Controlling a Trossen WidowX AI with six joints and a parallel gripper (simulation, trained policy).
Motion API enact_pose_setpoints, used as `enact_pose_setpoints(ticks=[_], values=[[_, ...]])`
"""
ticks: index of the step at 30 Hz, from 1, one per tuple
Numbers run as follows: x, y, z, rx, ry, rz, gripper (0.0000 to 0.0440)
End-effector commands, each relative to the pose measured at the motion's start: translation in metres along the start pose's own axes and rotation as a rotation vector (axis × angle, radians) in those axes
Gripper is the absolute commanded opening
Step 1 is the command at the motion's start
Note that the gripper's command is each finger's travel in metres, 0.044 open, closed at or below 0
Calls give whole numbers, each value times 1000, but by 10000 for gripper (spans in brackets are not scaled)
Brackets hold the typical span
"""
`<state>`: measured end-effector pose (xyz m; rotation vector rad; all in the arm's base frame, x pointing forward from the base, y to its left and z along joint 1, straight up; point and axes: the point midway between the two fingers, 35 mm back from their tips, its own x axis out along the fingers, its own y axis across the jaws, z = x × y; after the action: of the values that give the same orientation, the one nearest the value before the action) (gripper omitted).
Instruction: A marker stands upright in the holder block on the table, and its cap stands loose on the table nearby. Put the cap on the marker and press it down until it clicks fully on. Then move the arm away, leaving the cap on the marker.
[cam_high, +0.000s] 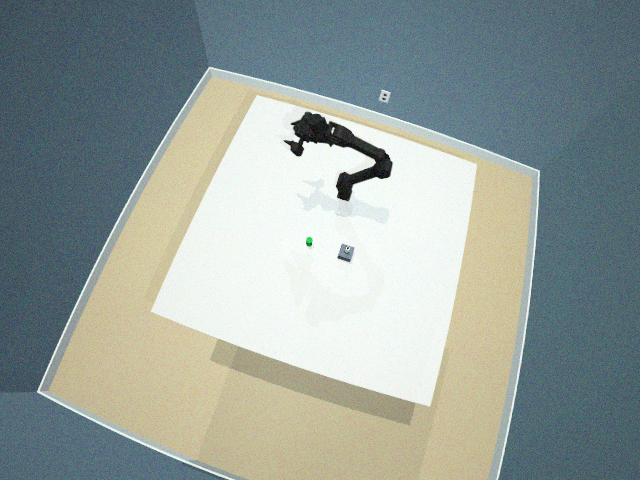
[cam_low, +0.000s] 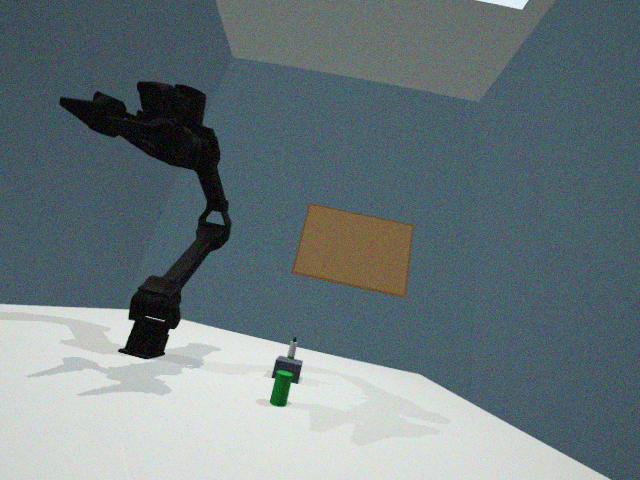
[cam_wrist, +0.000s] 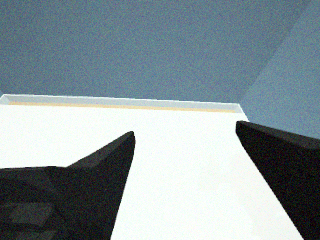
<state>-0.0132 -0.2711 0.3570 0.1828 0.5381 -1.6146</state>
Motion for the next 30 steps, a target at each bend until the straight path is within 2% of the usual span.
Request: enact_pose_setpoints(ticks=[1,6,8,30], values=[[1,2,-1,1,6,5,374],[8,12,-5,2,39,36,246],[10,17,-7,2,54,49,207],[38,65,-24,-40,220,161,253]])
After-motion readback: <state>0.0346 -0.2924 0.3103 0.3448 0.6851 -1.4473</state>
